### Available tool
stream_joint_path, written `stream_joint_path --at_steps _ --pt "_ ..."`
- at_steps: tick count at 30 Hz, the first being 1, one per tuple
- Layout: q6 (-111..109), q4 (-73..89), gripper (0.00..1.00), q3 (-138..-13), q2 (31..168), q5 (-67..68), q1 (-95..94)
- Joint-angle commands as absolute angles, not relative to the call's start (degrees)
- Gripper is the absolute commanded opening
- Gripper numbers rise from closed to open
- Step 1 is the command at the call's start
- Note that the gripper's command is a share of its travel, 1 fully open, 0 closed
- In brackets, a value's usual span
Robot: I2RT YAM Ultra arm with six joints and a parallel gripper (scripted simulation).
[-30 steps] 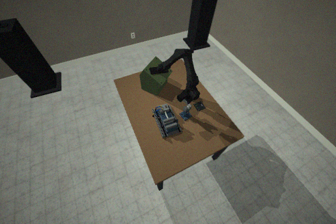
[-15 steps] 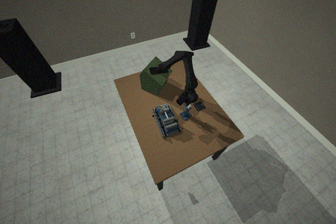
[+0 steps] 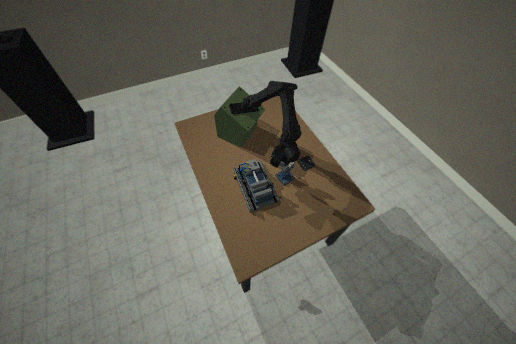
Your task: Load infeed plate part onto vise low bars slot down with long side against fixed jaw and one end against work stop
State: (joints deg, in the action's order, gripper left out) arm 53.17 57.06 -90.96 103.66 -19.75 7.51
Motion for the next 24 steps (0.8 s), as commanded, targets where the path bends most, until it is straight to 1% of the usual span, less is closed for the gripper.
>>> stream_joint_path --at_steps 1,9,12,14,24 --pt "46.64 58.50 0.00 -94.41 104.23 -20.20 10.03" --pt "35.54 59.57 0.00 -97.46 107.06 -21.13 13.08" --pt "33.90 59.98 0.00 -98.08 105.72 -21.28 13.44" --pt "31.10 60.18 0.00 -98.84 108.50 -21.65 14.31" --pt "17.34 61.56 0.00 -102.69 112.27 -22.91 18.12"
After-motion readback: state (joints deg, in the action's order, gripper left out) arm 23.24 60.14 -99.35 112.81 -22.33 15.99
